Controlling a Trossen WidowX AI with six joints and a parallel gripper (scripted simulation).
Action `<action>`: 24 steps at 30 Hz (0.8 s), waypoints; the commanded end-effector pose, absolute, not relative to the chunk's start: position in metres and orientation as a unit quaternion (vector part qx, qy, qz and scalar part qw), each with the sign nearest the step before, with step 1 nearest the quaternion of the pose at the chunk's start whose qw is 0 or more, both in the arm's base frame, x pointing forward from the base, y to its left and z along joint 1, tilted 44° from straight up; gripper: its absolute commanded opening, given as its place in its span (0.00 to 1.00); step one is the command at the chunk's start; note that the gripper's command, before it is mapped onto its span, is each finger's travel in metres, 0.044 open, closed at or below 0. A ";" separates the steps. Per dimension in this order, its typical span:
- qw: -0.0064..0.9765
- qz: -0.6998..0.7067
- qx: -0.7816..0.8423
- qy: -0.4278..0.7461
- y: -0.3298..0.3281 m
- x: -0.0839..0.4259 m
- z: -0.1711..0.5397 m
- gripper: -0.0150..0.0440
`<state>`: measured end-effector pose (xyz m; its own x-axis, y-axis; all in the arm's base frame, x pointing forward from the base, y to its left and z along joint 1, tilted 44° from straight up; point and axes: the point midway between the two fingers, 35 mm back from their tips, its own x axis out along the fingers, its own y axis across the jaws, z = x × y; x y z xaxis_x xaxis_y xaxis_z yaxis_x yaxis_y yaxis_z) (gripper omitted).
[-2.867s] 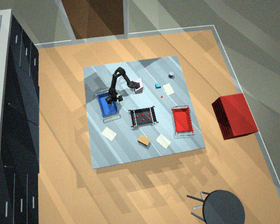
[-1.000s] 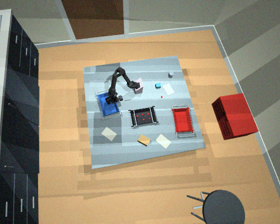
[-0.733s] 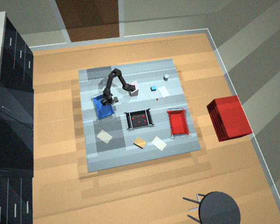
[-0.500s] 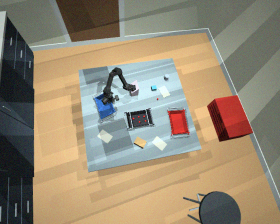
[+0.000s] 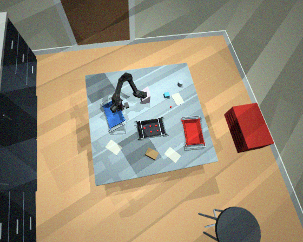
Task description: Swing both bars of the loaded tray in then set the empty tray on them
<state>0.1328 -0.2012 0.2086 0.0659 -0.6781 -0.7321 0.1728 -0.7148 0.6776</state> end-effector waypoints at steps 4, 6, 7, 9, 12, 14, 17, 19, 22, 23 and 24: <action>0.326 -0.647 0.658 -0.205 -0.193 0.135 0.226 0.25; 0.325 -0.648 0.658 -0.203 -0.187 0.136 0.234 0.25; 0.324 -0.648 0.659 -0.203 -0.183 0.137 0.237 0.25; 0.323 -0.649 0.659 -0.202 -0.176 0.137 0.245 0.25; 0.322 -0.649 0.659 -0.202 -0.166 0.137 0.257 0.25; 0.322 -0.649 0.659 -0.202 -0.160 0.136 0.264 0.25; 0.324 -0.649 0.658 -0.202 -0.150 0.133 0.276 0.25; 0.326 -0.648 0.658 -0.203 -0.144 0.131 0.284 0.25; 0.327 -0.648 0.657 -0.204 -0.140 0.129 0.290 0.25; 0.327 -0.648 0.657 -0.204 -0.140 0.129 0.290 0.25; 0.327 -0.648 0.657 -0.204 -0.140 0.129 0.290 0.25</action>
